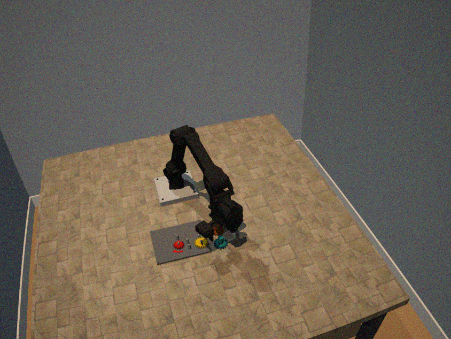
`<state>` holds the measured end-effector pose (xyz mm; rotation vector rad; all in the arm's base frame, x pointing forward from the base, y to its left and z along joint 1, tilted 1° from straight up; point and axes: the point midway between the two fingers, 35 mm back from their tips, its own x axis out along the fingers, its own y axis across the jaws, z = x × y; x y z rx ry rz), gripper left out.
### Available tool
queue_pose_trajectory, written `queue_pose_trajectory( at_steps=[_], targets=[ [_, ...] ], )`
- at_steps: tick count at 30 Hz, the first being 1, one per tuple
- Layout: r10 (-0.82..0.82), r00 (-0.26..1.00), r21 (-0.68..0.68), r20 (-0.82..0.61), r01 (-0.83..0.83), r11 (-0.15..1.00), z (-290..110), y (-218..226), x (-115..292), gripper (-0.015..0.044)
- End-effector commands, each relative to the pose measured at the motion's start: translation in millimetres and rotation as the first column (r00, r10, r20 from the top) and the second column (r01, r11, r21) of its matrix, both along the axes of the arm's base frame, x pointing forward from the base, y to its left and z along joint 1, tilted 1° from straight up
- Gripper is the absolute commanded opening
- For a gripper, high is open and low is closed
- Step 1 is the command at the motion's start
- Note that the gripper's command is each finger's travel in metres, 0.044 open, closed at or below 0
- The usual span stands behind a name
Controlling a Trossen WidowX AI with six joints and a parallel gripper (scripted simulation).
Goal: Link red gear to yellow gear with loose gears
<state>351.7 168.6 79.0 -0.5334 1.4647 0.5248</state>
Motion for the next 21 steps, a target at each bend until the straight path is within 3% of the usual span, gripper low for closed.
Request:
queue_pose_trajectory(
  at_steps=[1, 21],
  targets=[
    [0.004, 1.000, -0.008, -0.010, -0.004, 1.000, -8.1, -1.0, -1.4, 0.0440],
    [0.004, 1.000, -0.008, -0.010, -0.004, 1.000, -31.3, -1.2, -0.8, 0.0440]
  ],
)
